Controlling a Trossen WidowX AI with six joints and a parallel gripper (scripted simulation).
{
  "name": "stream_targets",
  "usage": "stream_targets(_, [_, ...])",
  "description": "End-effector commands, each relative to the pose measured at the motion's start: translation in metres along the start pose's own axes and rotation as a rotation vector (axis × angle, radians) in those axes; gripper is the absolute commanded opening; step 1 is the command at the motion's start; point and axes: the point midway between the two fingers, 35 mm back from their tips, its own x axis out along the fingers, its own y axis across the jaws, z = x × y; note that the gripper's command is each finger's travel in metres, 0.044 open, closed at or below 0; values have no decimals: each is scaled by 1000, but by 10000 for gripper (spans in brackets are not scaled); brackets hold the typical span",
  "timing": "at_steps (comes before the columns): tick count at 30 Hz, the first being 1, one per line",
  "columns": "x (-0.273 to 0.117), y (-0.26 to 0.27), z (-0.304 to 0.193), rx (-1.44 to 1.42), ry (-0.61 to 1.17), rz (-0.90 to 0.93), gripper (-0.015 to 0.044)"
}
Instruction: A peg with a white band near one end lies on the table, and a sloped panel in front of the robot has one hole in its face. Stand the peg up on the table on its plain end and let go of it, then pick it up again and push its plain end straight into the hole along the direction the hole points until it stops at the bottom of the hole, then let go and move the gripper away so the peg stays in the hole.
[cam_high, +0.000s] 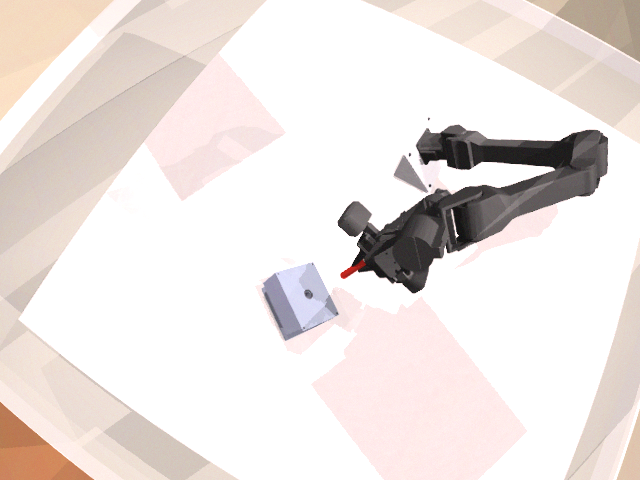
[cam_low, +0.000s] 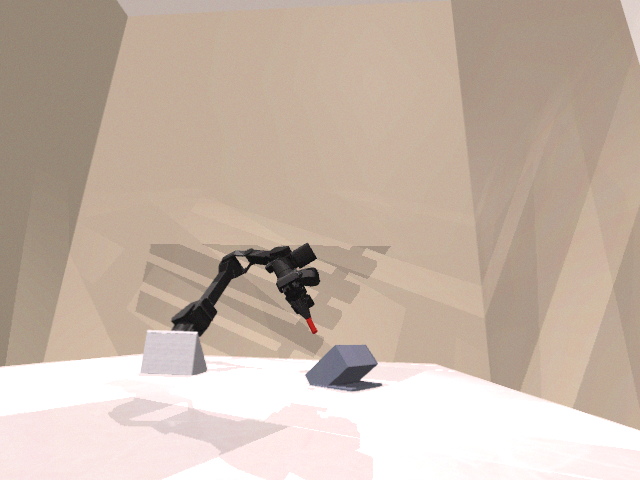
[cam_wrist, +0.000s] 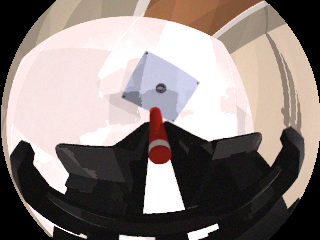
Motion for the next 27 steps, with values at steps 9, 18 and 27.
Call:
stream_targets(9, [15,-6,4,3,-14,-14,0])
stream_targets(18, [30,-9,8,1,-24,-19,0])
stream_targets(27, [44,-11,11,-1,-35,-23,0])
